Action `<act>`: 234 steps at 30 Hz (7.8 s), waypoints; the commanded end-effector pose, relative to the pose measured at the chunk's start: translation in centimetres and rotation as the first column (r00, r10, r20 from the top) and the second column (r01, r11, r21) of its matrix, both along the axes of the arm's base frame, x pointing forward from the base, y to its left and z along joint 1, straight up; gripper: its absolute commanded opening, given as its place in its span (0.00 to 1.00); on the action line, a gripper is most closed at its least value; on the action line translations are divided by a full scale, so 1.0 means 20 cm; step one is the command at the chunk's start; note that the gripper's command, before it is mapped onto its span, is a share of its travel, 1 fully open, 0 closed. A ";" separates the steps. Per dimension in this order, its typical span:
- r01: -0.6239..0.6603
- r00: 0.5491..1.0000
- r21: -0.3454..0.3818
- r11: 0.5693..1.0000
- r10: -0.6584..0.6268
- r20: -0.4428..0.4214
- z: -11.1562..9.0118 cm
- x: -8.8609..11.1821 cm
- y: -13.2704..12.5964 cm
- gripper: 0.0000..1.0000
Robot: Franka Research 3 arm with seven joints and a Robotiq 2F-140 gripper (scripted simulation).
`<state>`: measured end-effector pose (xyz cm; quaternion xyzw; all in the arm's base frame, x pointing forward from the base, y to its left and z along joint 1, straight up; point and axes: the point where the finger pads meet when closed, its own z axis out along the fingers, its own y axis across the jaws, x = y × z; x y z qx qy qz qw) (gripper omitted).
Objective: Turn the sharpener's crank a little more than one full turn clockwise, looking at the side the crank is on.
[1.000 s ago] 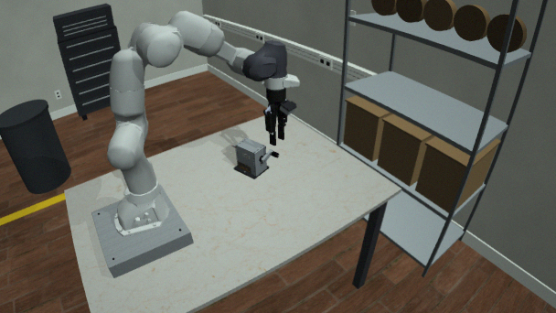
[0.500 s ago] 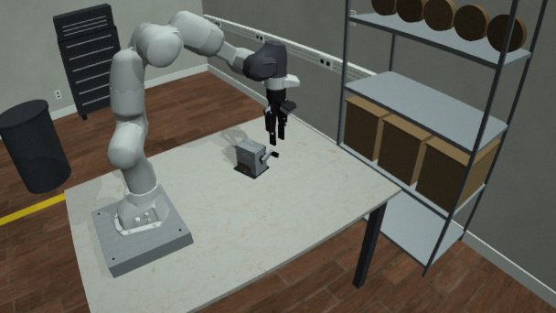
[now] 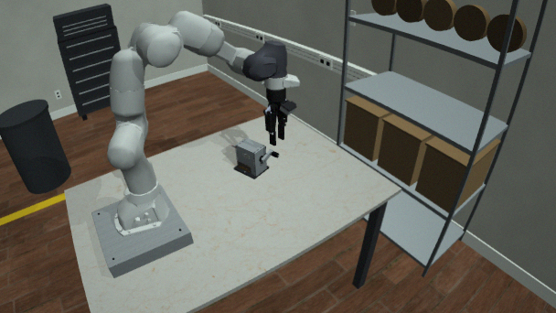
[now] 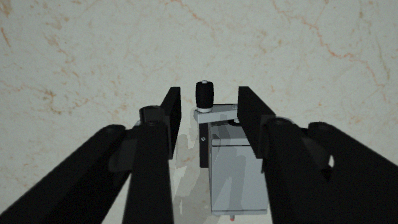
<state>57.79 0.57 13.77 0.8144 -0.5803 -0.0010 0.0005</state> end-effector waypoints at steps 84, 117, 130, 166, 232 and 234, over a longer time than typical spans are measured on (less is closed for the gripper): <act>-0.006 1.000 0.000 1.000 0.006 0.001 -0.24 0.01 -0.01 0.39; -0.006 1.000 0.000 1.000 0.006 0.001 -0.37 0.01 -0.01 0.39; -0.006 1.000 0.000 1.000 0.006 0.001 -0.44 0.01 -0.01 0.39; -0.006 1.000 0.000 1.000 0.006 0.001 -0.48 0.01 -0.01 0.10; -0.006 1.000 0.000 1.000 0.006 0.001 -0.55 0.02 0.00 0.10; -0.006 1.000 0.000 1.000 0.006 0.001 -0.56 0.02 0.00 0.10</act>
